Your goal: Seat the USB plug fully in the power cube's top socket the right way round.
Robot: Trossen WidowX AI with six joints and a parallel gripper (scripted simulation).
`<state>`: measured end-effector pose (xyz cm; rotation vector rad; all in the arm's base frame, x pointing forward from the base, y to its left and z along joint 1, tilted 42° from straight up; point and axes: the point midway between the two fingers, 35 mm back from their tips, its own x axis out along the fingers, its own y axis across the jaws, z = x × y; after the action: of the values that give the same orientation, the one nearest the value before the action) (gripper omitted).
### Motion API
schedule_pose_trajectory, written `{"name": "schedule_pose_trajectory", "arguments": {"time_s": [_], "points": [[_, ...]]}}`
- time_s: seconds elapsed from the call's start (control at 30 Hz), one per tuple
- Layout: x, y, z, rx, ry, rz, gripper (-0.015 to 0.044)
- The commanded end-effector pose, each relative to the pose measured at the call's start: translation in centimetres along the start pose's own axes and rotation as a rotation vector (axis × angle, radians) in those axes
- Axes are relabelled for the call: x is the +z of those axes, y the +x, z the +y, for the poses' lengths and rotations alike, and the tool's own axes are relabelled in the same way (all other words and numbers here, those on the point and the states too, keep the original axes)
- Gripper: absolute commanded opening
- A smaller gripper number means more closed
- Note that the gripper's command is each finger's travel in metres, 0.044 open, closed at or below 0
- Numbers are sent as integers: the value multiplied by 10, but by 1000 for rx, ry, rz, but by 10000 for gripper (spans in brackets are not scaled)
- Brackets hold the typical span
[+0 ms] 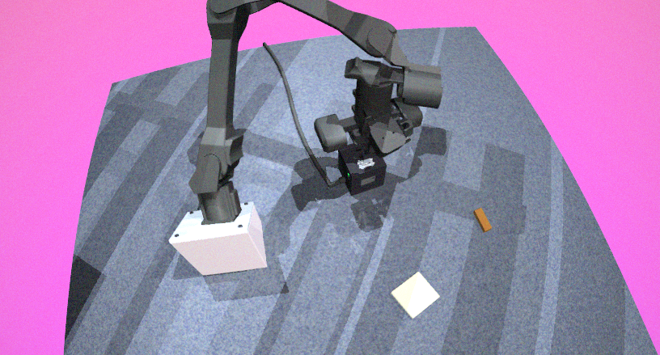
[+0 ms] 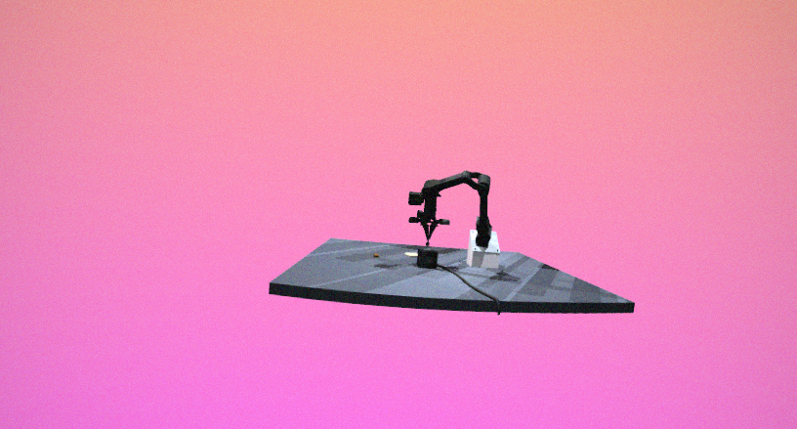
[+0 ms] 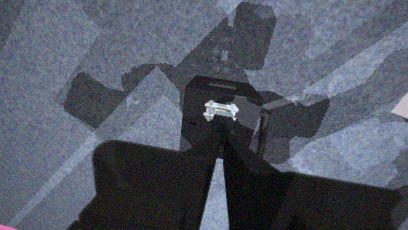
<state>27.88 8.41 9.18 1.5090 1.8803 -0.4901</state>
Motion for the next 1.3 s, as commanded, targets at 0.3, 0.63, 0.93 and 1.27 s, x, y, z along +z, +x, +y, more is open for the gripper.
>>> {"name": "schedule_pose_trajectory", "arguments": {"time_s": [0.3, 0.63, 0.93, 1.27], "points": [[-1, 2, 1, 3, -4, 14, 0], [-1, 3, 1, 4, -3, 22, 0], [-2, 4, 1, 4, -3, 27, 0], [-1, 5, 1, 4, -3, 27, 0]]}}
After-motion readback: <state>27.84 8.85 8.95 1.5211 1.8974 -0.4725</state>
